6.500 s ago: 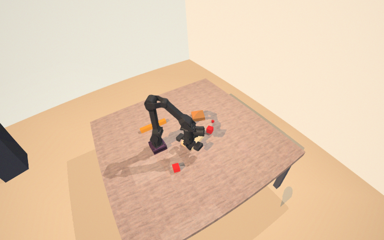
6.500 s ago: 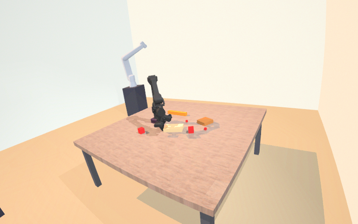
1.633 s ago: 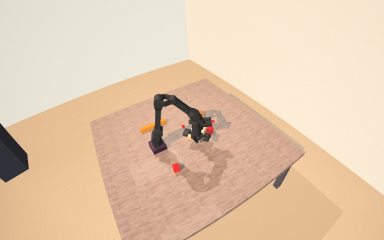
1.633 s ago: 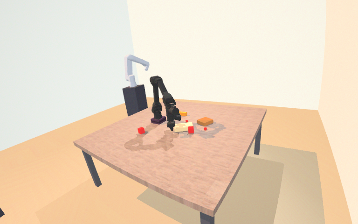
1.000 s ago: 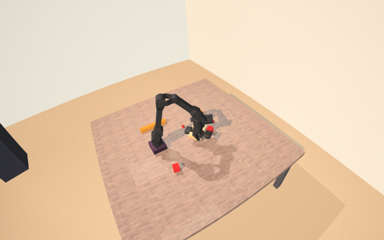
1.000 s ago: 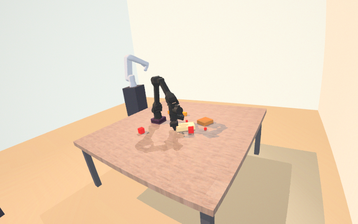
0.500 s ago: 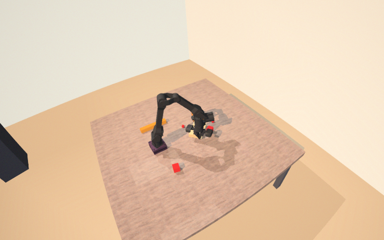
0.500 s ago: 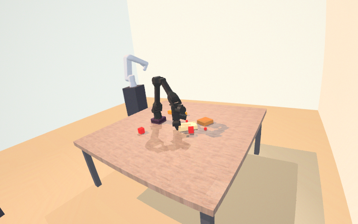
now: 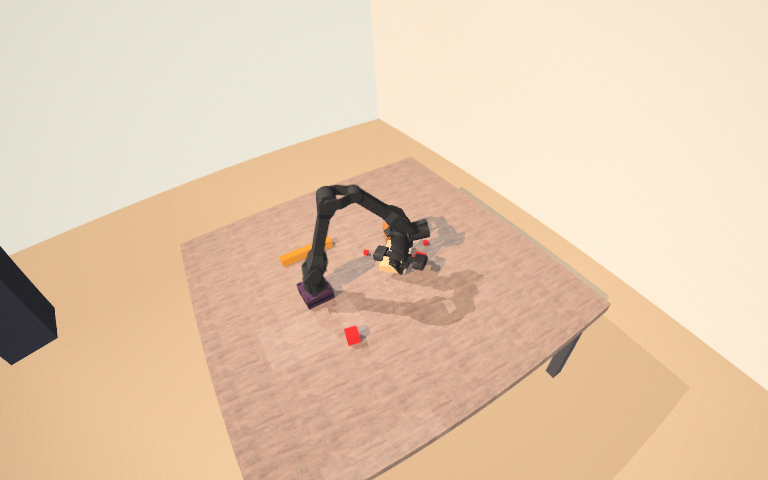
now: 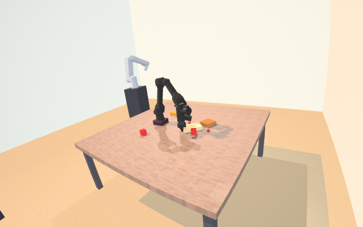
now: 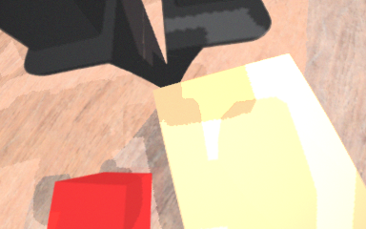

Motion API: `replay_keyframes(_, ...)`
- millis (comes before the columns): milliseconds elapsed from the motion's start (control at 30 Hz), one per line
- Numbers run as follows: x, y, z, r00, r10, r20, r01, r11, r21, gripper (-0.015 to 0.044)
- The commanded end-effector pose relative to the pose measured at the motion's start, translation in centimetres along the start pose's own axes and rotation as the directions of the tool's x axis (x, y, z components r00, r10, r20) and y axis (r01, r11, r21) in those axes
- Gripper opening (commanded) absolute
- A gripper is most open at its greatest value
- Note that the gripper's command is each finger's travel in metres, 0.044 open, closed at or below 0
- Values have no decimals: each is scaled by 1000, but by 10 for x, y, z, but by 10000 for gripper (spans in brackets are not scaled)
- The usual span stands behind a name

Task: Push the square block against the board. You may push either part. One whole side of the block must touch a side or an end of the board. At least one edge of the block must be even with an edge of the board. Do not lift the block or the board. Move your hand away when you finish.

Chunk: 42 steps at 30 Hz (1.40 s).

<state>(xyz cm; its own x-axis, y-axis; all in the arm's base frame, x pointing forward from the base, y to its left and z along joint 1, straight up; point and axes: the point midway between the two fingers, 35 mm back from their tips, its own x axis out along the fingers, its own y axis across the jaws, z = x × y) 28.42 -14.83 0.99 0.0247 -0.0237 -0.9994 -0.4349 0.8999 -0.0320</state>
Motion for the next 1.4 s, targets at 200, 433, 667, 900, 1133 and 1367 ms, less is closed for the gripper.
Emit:
replay_keyframes(200,2,2,14,1000,10,3,-10,1000,1,0)
replay_keyframes(433,2,3,23,1000,10,4,-10,1000,1,0)
replay_keyframes(667,2,4,32,1000,10,4,-10,1000,1,0)
replay_keyframes(900,2,5,41,1000,10,5,-10,1000,1,0)
replay_keyframes(1133,2,4,37,1000,10,5,-10,1000,1,0)
replay_keyframes(1367,2,3,25,1000,10,4,-10,1000,1,0)
